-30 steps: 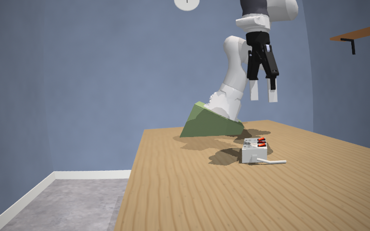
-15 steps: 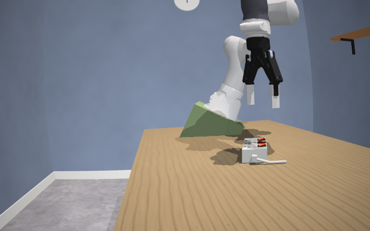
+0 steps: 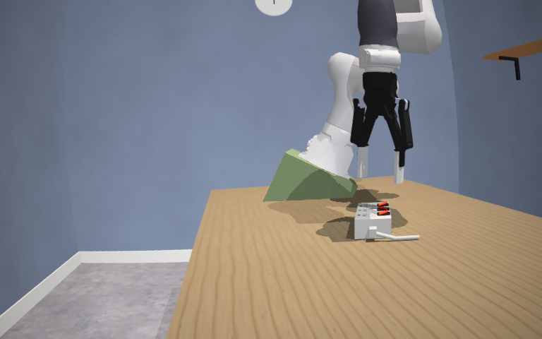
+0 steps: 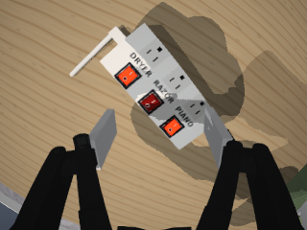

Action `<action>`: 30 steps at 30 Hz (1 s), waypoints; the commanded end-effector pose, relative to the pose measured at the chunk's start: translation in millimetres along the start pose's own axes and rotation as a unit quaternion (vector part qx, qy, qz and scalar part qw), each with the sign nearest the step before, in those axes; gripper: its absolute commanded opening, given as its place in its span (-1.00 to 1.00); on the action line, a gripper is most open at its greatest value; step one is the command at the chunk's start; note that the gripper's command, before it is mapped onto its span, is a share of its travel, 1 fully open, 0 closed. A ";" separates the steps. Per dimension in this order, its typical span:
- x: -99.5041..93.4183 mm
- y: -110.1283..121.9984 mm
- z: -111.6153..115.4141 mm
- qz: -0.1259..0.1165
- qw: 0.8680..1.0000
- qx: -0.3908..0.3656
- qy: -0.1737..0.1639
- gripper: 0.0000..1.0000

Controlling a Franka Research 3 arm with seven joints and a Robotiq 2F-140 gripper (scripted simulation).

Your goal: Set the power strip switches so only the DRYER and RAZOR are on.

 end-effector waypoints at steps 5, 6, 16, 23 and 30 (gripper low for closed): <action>-1.2 4.4 -2.8 -0.019 0.982 -0.188 0.008 -1.00; -1.2 4.6 -2.7 -0.020 0.980 -0.200 0.009 -1.00; -1.1 7.1 -3.3 -0.032 0.955 -0.293 0.011 -1.00; -1.0 8.1 -3.8 -0.038 0.947 -0.318 0.012 -1.00; -1.0 8.1 -3.8 -0.038 0.947 -0.318 0.012 -1.00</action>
Point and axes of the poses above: the point where the finger pads meet when closed, its own x axis out along the fingers, its own y axis across the jaws, z = x × y, the point moved 10 cm from there along -x, back along the fingers, and after that the axes turned 1 degree about -x, right-handed, at the moved point
